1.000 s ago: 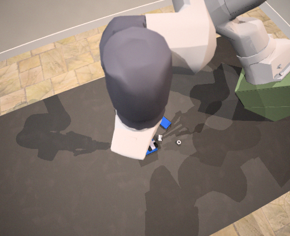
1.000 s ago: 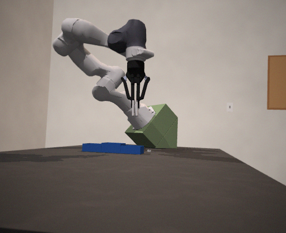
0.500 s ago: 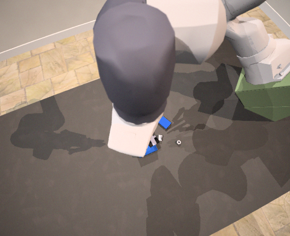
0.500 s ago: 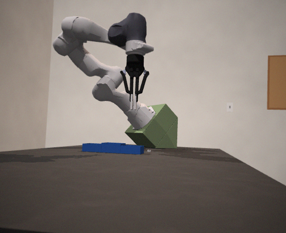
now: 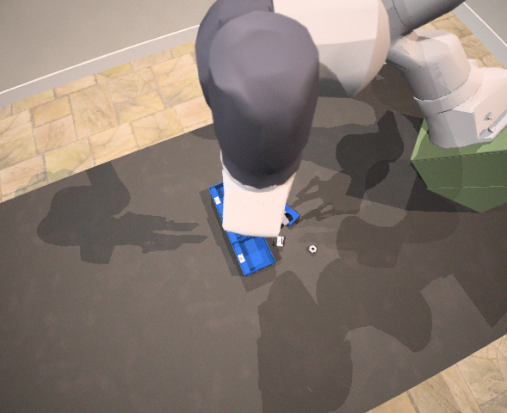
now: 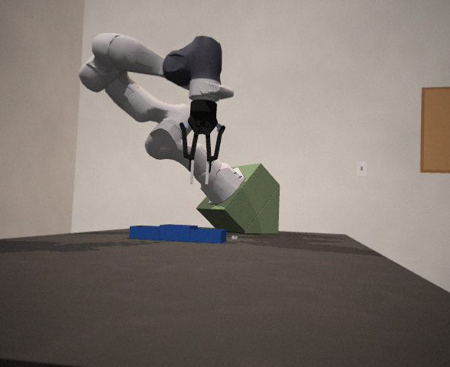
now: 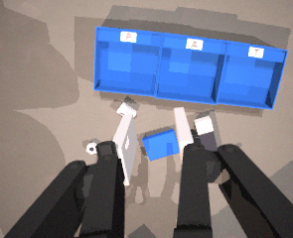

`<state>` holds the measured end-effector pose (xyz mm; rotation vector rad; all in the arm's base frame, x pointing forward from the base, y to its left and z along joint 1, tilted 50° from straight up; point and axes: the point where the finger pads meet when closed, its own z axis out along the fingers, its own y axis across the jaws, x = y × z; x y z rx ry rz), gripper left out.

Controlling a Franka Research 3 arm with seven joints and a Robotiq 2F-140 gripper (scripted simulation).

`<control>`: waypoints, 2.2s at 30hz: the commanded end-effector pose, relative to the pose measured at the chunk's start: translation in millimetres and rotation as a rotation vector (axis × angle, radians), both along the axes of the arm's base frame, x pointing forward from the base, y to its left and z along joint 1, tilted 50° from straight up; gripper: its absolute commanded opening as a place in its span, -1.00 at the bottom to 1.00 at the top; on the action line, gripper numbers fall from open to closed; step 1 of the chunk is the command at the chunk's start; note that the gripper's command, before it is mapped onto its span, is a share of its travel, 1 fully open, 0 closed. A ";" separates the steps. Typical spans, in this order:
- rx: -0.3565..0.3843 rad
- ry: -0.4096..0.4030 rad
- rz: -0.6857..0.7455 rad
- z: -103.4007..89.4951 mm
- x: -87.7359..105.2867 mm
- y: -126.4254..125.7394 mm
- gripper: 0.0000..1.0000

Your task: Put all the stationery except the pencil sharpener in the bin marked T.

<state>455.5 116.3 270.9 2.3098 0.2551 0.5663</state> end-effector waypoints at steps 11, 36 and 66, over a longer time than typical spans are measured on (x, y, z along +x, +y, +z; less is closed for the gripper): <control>-0.065 0.098 0.124 -22.1 -25.1 -85.3 -0.53; -0.065 0.098 0.124 -34.9 -39.3 -130.0 -0.53; -0.065 0.098 0.124 -44.9 -31.1 -139.6 -0.53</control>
